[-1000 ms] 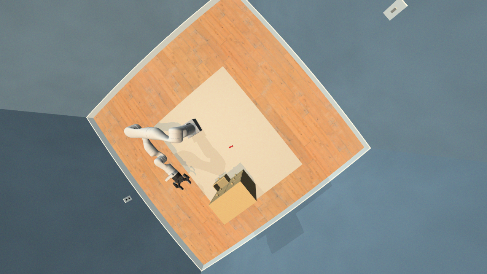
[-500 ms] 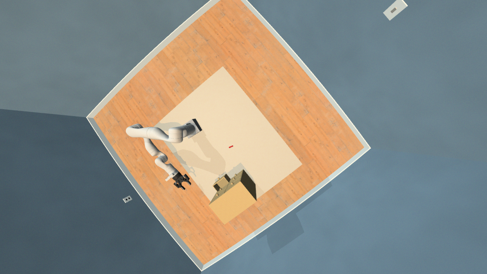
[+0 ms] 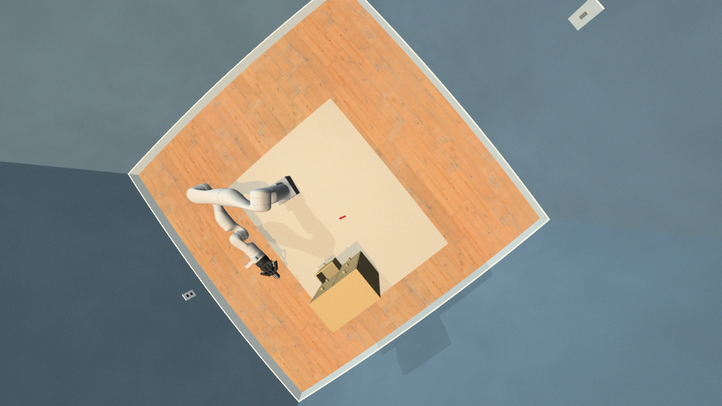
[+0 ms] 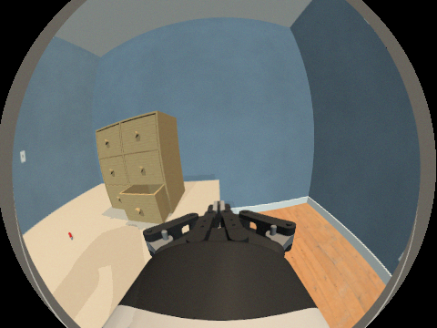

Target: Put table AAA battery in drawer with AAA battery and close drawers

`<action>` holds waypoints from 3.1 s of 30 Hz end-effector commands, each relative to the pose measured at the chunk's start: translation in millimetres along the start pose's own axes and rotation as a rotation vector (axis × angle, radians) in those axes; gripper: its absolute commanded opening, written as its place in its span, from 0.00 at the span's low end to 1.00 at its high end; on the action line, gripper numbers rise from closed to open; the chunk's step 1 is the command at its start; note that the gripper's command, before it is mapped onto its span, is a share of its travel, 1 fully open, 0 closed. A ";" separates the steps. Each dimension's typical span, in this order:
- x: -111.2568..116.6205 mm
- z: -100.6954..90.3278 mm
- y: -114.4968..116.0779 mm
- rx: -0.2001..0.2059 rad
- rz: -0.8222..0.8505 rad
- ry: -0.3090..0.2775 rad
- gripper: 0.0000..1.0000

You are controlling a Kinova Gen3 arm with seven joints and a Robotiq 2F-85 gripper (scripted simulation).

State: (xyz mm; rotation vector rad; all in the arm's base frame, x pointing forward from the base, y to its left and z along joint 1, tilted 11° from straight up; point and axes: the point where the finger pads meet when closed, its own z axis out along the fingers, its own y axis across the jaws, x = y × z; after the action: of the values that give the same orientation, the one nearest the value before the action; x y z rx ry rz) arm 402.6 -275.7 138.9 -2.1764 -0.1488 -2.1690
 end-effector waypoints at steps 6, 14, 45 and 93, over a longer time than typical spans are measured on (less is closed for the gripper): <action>-1.2 -1.2 0.5 0.000 -0.009 0.000 0.00; -1.2 -1.1 0.4 0.000 -0.009 0.000 0.00; -4.0 3.4 -11.0 0.008 -0.003 0.021 0.00; -35.3 37.6 -116.6 0.011 -0.003 0.019 0.00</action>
State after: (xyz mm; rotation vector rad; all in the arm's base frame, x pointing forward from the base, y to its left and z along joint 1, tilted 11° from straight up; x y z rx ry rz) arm 423.2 -169.9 102.1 -2.1610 -0.1532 -2.1823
